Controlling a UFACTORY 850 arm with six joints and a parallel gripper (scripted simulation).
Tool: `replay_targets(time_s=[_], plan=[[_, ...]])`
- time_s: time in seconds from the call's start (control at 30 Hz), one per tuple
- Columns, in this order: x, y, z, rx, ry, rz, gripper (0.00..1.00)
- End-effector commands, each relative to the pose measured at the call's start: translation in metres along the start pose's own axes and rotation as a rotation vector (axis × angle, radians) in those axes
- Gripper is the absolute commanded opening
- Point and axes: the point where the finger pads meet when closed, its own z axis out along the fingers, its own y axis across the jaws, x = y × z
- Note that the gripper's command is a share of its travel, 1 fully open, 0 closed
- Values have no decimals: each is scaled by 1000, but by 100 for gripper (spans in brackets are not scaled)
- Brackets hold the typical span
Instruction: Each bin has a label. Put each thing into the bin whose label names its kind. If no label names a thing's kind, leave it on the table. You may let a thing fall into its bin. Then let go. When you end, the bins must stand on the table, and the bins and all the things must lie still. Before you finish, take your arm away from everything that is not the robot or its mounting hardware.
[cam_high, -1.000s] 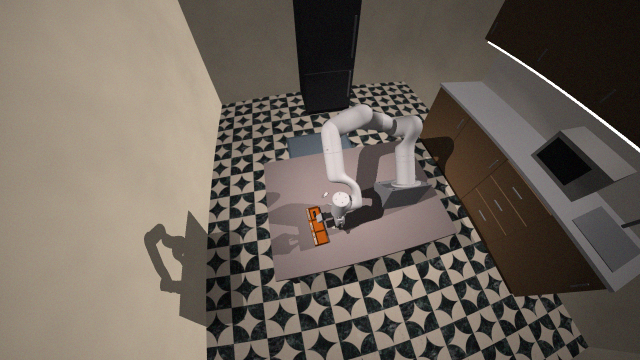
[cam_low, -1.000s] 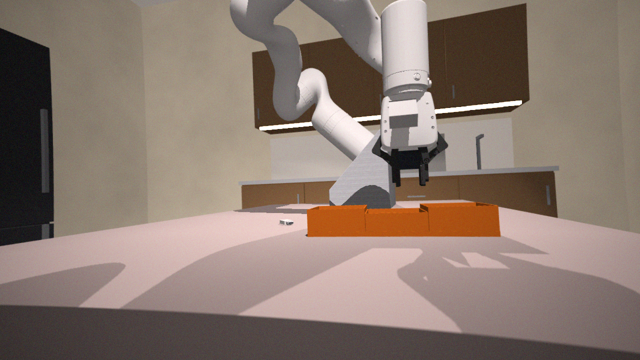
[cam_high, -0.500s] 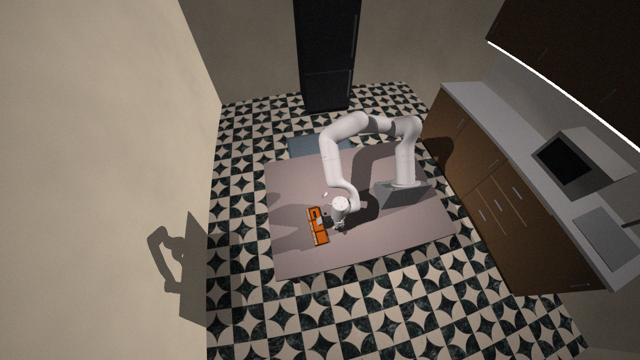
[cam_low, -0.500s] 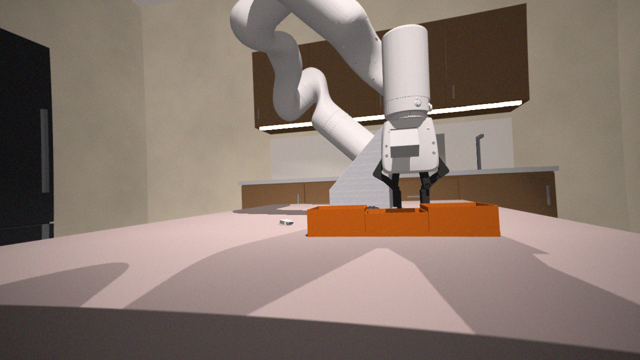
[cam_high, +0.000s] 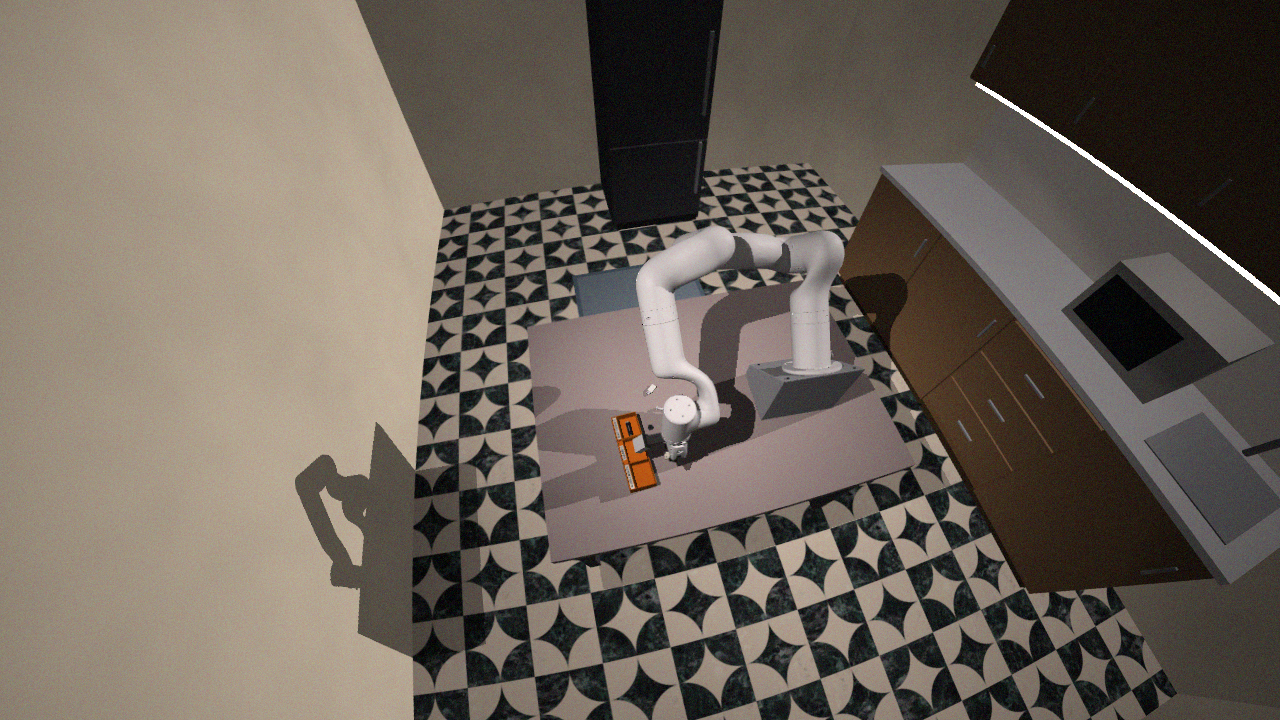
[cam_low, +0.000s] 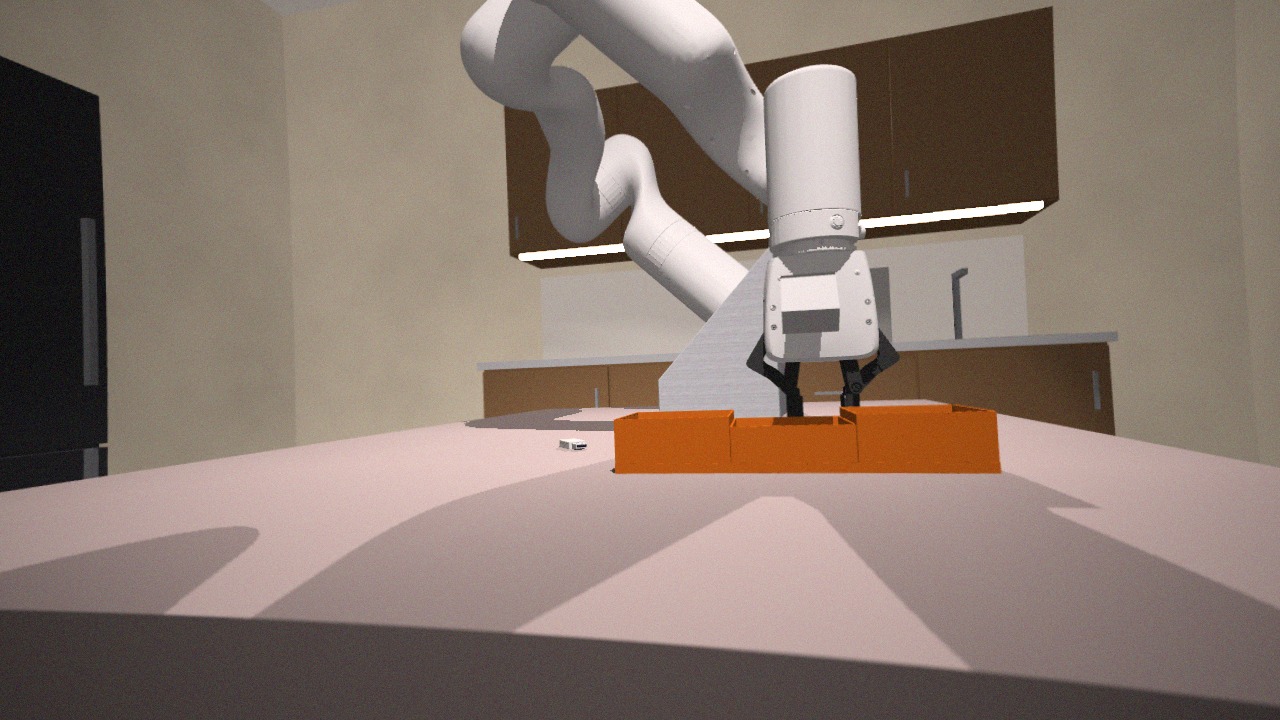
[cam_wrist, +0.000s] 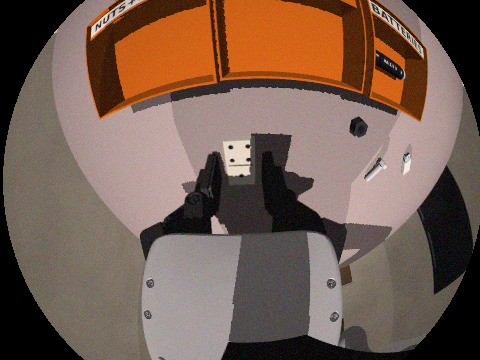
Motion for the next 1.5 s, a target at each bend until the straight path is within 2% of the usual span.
replay_targets(time_s=[0.0,0.43,0.47,1.47], plan=[[1,0,4,0,2,1,41],[1,0,4,0,2,1,41],[1,0,4,0,2,1,0],[1,0,4,0,2,1,0]])
